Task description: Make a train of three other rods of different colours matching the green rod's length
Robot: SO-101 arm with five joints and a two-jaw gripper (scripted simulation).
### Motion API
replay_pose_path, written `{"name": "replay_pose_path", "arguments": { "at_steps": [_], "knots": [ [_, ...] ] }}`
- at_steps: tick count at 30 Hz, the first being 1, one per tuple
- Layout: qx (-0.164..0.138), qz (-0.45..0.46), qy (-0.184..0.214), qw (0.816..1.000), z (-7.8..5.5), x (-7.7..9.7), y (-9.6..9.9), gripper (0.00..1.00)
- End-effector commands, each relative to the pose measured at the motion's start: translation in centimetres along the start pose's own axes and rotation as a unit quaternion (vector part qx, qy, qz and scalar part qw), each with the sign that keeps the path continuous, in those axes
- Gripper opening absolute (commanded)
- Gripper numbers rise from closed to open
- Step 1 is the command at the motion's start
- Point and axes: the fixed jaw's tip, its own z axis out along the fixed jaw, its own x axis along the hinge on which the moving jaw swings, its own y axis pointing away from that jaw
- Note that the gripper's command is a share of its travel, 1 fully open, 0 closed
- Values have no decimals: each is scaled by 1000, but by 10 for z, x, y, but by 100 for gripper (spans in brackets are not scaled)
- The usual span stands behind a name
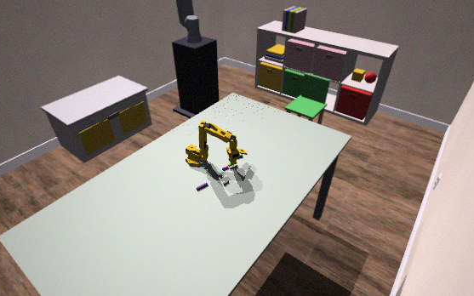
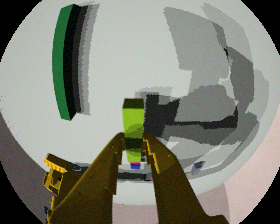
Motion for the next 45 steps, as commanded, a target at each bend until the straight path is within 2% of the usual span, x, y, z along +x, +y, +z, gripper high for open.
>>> {"name": "replay_pose_path", "arguments": {
  "at_steps": [1, 31, 45],
  "knots": [
    [17, -3, -18, 1000, -7, -5, -4, 0],
    [17, -2, -19, 1000, -7, -6, -5, 0],
    [17, -2, -19, 1000, -1, -6, -5, 0]
  ]
}}
